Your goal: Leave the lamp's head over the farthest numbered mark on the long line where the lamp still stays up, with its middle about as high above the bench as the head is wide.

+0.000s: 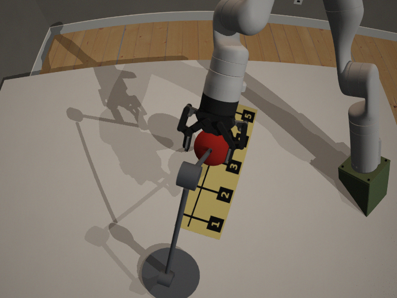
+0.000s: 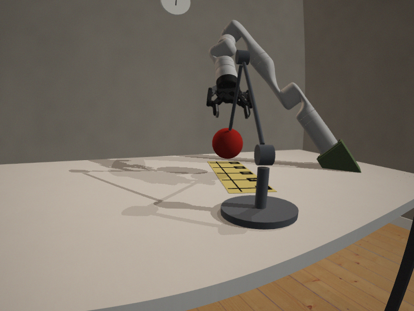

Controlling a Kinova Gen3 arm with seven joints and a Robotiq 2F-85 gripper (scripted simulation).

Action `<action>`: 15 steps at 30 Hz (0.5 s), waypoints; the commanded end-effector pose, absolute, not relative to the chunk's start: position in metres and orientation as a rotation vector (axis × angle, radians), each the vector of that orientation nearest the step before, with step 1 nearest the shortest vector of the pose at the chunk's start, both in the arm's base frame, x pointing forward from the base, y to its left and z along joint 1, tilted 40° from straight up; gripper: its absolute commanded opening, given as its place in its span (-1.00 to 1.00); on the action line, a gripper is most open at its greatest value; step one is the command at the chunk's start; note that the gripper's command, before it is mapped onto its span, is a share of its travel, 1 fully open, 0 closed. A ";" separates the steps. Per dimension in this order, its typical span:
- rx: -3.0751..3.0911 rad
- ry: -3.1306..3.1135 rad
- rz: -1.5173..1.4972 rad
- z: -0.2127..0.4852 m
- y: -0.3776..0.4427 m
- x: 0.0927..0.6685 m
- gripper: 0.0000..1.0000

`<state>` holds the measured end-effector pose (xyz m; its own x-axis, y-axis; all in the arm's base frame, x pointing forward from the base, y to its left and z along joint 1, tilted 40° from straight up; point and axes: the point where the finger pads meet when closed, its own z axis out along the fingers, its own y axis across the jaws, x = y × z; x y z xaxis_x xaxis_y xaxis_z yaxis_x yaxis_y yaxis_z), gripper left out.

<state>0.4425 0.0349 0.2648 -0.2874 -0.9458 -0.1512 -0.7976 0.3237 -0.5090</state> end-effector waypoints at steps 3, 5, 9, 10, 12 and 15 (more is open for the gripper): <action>-1.540 2.170 -0.472 0.265 0.035 0.443 1.00; -1.540 2.170 -0.472 0.265 0.035 0.443 1.00; -1.540 2.170 -0.472 0.265 0.035 0.443 1.00; -1.540 2.170 -0.472 0.269 0.036 0.440 1.00; -1.540 2.170 -0.472 0.276 0.036 0.436 1.00; -1.540 2.170 -0.472 0.287 0.036 0.429 1.00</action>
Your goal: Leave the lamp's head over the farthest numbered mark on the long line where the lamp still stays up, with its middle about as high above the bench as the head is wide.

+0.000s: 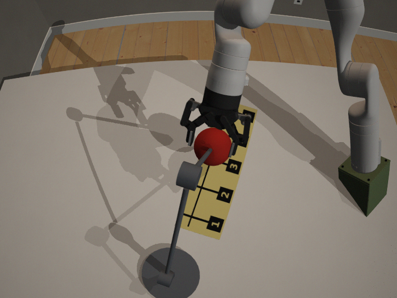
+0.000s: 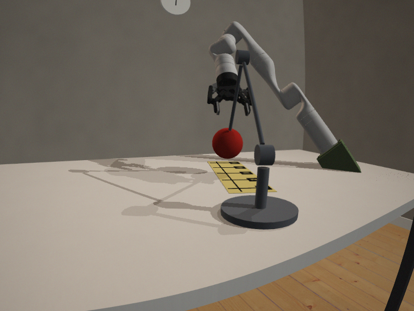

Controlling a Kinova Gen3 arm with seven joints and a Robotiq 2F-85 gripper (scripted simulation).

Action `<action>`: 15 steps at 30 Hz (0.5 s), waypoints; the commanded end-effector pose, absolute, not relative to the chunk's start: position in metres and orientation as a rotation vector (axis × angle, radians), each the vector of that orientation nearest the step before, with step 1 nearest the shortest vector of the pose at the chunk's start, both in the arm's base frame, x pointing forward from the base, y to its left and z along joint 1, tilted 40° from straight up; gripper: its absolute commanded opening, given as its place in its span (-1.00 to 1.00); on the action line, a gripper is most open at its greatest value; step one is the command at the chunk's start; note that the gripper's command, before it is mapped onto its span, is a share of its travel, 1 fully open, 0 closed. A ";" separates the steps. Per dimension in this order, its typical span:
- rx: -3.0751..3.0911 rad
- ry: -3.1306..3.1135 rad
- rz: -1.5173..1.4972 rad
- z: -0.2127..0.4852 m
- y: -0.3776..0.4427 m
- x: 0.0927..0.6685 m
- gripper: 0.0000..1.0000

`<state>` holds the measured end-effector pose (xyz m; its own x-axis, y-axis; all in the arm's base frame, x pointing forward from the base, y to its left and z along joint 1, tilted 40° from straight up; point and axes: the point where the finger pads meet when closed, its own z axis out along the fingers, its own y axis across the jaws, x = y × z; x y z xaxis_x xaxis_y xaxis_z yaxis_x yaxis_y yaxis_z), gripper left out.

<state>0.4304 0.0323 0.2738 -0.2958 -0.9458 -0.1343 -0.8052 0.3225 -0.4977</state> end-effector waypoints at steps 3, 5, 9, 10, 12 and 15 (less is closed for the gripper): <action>-1.540 2.170 -0.472 0.298 0.037 0.422 1.00; -1.540 2.170 -0.472 0.305 0.037 0.417 1.00; -1.540 2.170 -0.472 0.320 0.037 0.408 1.00; -1.540 2.170 -0.472 0.320 0.037 0.408 1.00; -1.541 2.171 -0.472 0.323 0.037 0.406 1.00; -1.543 2.174 -0.473 0.333 0.038 0.399 1.00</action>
<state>0.4008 0.0354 0.3212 -0.2942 -0.9464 -0.1332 -0.8063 0.3206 -0.4971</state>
